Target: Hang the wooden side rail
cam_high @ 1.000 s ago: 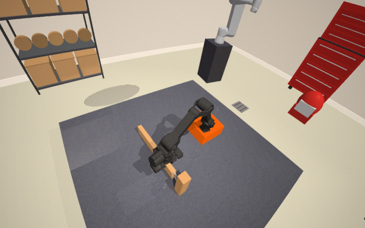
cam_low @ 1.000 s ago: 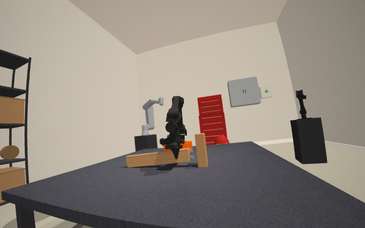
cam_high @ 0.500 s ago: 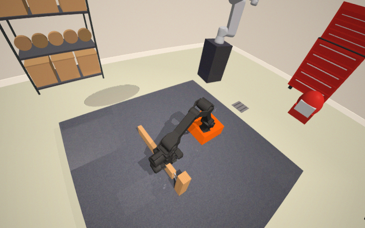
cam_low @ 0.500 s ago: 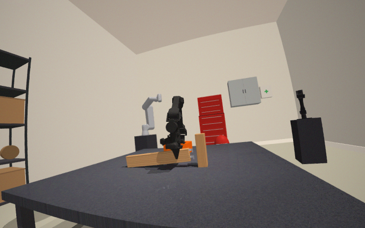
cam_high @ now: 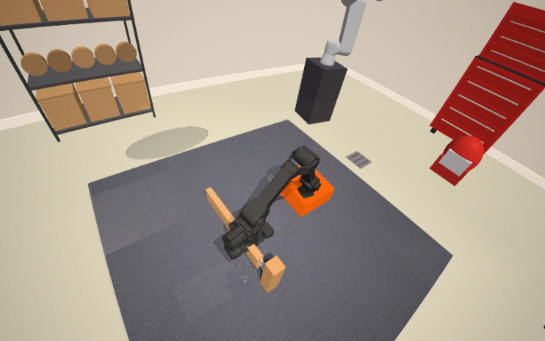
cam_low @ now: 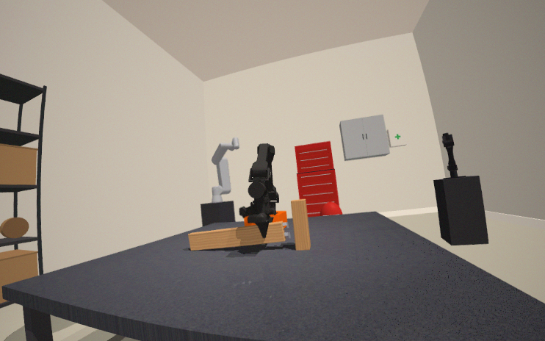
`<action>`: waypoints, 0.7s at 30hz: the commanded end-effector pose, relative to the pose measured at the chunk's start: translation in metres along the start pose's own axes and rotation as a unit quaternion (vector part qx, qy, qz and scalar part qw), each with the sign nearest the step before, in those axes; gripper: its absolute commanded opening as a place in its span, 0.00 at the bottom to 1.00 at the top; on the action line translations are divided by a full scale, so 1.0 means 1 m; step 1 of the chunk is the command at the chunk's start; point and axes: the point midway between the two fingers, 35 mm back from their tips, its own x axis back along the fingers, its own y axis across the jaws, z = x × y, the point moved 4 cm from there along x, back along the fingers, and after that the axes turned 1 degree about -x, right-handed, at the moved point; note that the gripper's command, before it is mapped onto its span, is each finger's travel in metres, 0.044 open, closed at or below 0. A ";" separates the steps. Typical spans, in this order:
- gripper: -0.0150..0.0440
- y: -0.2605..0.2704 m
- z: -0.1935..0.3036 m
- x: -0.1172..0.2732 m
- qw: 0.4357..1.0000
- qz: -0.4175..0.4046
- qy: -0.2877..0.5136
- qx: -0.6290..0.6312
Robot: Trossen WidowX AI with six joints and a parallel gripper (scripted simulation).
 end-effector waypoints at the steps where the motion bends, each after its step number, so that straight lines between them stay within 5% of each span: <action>1: 0.25 0.004 0.001 0.003 1.000 -0.007 0.000 -0.001; 21: 0.25 0.003 0.004 0.005 1.000 -0.007 0.000 -0.001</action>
